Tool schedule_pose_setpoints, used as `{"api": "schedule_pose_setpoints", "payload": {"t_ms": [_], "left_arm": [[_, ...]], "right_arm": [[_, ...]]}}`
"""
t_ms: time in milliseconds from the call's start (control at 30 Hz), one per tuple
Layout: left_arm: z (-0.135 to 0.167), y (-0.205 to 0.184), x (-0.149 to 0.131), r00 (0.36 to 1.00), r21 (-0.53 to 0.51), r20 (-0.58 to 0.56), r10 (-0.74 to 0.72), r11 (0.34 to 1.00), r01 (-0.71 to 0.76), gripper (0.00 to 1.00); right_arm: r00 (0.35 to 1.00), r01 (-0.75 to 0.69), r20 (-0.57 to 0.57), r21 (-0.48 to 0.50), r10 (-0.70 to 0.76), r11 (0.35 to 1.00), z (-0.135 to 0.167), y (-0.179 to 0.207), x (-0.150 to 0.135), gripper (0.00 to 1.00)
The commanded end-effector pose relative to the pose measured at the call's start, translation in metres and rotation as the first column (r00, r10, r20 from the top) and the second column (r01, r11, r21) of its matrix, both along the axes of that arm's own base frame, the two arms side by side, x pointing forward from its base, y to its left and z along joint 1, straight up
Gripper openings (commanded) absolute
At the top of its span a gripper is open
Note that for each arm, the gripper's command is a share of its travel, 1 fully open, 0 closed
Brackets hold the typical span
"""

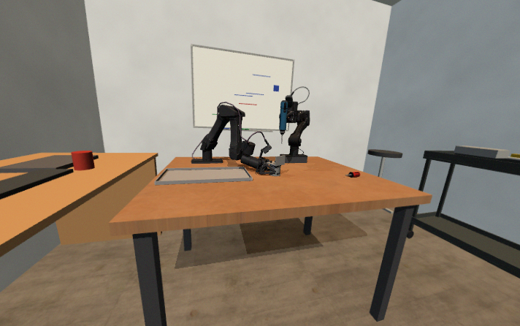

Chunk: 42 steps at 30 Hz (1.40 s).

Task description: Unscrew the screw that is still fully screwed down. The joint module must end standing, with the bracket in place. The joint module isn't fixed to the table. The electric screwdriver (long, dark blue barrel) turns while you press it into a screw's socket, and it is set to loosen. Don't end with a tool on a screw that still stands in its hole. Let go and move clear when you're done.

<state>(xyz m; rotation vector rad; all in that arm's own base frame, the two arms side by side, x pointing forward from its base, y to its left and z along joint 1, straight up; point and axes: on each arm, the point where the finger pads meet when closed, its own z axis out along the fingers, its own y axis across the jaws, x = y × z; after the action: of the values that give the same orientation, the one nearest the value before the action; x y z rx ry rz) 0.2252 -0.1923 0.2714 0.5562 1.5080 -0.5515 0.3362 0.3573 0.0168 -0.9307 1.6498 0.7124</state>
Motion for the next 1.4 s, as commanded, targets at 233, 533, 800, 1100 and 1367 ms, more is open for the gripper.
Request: {"api": "schedule_pose_setpoints", "payload": {"t_ms": [233,533,800,1100,1367], "left_arm": [[0.046,0.003,-0.006,0.991,-0.108,0.134,-0.001,0.994,0.015,0.42],[0.051,0.003,-0.006,0.99,-0.114,0.141,0.0,0.993,0.016,0.42],[0.041,0.003,-0.007,0.992,-0.103,0.129,-0.003,0.995,0.016,0.42],[0.047,0.002,-0.007,0.991,-0.108,0.134,-0.003,0.994,0.017,0.42],[0.049,0.004,-0.009,0.99,-0.113,0.14,-0.003,0.993,0.019,0.42]], "right_arm": [[0.999,-0.008,-0.042,-0.026,0.007,1.0,-0.015,-0.003,-0.008,0.59],[0.999,-0.008,-0.042,-0.026,0.007,1.0,-0.015,-0.003,-0.008,0.59],[0.999,-0.008,-0.042,-0.026,0.007,1.0,-0.015,-0.003,-0.008,0.59],[0.999,-0.008,-0.042,-0.026,0.007,1.0,-0.015,-0.003,-0.008,0.59],[0.999,-0.008,-0.042,-0.026,0.007,1.0,-0.015,-0.003,-0.008,0.59]]}}
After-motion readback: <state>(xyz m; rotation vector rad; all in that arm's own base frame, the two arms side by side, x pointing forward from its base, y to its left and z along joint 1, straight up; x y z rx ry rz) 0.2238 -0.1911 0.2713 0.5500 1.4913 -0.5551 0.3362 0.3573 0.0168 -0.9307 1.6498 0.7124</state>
